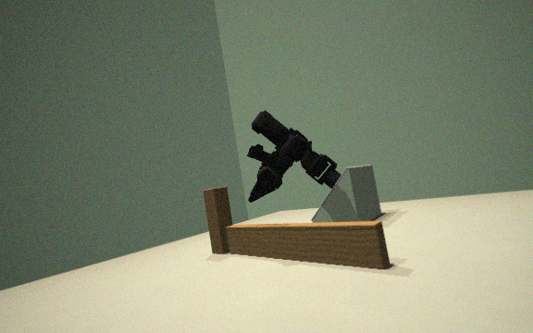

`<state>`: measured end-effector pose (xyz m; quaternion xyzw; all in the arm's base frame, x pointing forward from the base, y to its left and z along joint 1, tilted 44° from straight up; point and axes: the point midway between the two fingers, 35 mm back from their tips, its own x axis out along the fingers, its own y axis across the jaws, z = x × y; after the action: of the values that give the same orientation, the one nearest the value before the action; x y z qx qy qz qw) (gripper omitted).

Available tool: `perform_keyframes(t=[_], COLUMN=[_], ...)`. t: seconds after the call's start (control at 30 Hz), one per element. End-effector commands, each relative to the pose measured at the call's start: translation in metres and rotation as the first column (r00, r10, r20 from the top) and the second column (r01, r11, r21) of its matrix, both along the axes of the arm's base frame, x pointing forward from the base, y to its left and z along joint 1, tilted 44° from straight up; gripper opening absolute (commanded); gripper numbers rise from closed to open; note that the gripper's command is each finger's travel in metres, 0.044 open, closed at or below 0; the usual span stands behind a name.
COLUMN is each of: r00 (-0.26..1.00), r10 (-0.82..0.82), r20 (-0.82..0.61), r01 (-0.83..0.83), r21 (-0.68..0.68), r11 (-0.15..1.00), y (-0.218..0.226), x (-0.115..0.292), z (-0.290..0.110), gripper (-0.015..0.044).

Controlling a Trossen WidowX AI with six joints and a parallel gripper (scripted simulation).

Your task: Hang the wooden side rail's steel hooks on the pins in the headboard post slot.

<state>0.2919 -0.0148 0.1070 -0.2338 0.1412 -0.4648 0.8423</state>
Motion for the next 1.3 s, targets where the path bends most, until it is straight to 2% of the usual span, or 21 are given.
perform_keyframes(t=[0.0, 0.13, 0.27, 0.43, 0.57, 0.67, 0.8, 0.97, 1.1, 1.27], r00=[0.984, 0.897, 0.746, 0.48, 0.219, 0.01, -0.258, -0.478, -0.631, -0.651], r10=[0.045, 0.079, 0.085, 0.064, 0.03, 0.001, -0.034, -0.06, -0.081, -0.083], r20=[-0.173, -0.434, -0.661, -0.875, -0.975, -1.0, -0.966, -0.876, -0.771, -0.755], r01=[-0.058, -0.157, -0.267, -0.404, -0.5, -0.554, -0.593, -0.59, -0.556, -0.549], r21=[-0.068, -0.148, -0.18, -0.156, -0.086, -0.005, 0.13, 0.27, 0.377, 0.392], r11=[0.996, 0.976, 0.947, 0.901, 0.862, 0.833, 0.795, 0.761, 0.741, 0.738], y=[0.01, 0.02, 0.027, 0.032, 0.032, 0.03, 0.026, 0.023, 0.018, 0.018], x=[0.026, 0.054, 0.076, 0.093, 0.099, 0.098, 0.091, 0.08, 0.064, 0.062], z=[-0.003, -0.008, -0.014, -0.018, -0.019, -0.018, -0.011, 0.0, 0.011, 0.012], gripper=[0.044, 0.044, 0.044, 0.044, 0.044, 0.044, 0.044, 0.044, 0.044, 0.044])
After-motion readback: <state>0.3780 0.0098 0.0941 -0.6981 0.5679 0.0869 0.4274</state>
